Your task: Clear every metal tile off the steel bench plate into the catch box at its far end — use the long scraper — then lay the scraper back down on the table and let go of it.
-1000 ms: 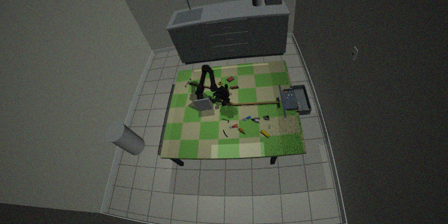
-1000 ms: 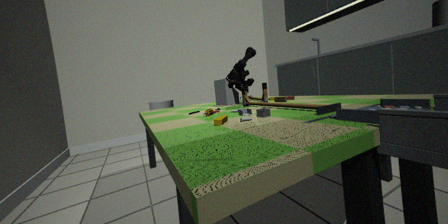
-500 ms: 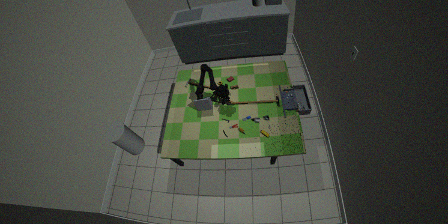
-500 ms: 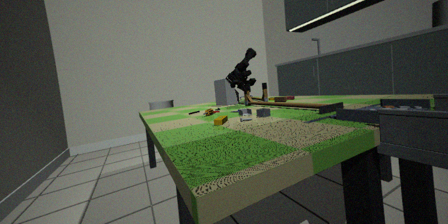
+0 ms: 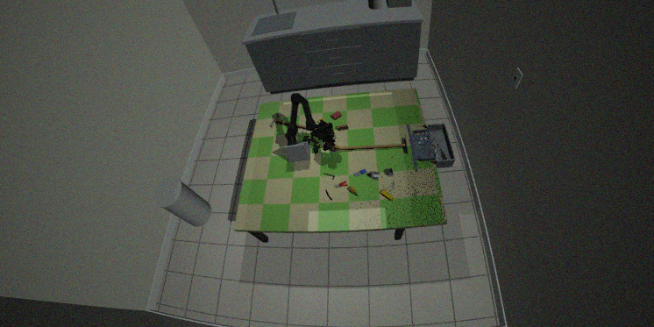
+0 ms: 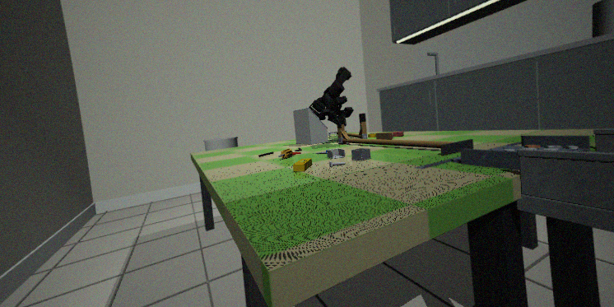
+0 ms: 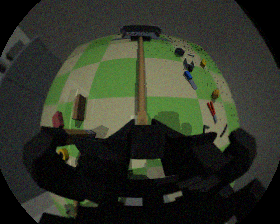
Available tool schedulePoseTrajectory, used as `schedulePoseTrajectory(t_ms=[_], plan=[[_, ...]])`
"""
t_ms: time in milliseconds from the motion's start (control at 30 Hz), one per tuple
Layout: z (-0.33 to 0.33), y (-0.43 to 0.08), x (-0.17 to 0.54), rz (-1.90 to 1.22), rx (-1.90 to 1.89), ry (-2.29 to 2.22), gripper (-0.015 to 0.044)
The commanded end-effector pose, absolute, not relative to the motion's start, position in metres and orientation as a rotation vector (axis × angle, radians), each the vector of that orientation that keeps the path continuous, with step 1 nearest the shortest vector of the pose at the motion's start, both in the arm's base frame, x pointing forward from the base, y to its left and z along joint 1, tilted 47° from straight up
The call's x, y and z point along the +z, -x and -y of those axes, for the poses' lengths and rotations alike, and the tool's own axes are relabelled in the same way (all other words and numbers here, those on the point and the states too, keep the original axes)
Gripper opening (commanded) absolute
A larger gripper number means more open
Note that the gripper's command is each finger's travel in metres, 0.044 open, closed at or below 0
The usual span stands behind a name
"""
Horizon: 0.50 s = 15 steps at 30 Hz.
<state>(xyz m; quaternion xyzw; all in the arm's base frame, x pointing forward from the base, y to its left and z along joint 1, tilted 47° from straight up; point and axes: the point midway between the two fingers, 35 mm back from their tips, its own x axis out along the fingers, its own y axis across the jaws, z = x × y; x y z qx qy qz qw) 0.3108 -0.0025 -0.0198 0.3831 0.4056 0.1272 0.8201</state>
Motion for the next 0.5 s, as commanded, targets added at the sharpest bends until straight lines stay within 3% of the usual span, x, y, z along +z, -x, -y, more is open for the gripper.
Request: schedulePoseTrajectory(t_ms=[0, 467], plan=[[0.0005, -0.3117, -0.0132, -0.850, 0.272, -0.809, 0.0000], [-0.0061, -0.3139, -0.0061, -0.849, 0.278, -0.809, 0.0000]])
